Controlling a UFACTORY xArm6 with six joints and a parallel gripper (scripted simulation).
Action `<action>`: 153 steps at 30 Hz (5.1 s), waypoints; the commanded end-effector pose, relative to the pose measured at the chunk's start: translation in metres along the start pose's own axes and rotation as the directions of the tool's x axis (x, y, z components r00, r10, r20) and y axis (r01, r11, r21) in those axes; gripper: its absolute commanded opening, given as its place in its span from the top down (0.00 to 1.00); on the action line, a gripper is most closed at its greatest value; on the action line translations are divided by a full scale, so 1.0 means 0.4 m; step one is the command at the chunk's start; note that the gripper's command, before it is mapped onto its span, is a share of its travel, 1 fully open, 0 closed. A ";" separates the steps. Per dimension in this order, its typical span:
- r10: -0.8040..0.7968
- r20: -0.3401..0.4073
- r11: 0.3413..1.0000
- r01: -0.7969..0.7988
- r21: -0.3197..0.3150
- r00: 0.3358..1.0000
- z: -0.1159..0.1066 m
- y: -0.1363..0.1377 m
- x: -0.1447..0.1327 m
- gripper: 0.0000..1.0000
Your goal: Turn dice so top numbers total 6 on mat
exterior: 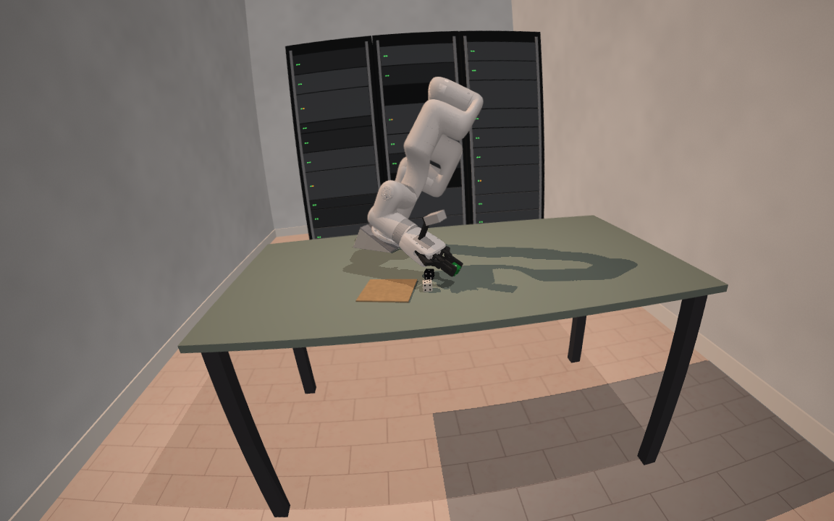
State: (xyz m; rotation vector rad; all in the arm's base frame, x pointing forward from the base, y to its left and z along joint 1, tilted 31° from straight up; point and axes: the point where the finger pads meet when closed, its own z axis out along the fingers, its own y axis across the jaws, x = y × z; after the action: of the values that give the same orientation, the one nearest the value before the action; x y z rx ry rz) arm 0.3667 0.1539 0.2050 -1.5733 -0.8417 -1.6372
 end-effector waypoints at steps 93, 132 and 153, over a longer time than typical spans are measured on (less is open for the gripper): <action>-0.002 -0.005 1.000 0.002 0.000 1.000 0.037 0.003 -0.063 0.79; -0.002 -0.005 1.000 0.002 0.000 1.000 0.037 0.003 -0.063 0.58; -0.002 -0.005 1.000 0.002 0.000 1.000 0.037 0.003 -0.063 0.58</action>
State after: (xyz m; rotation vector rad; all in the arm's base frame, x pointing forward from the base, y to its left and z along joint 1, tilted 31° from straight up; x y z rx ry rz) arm 0.3758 0.1672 0.1799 -1.5691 -0.8408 -1.6395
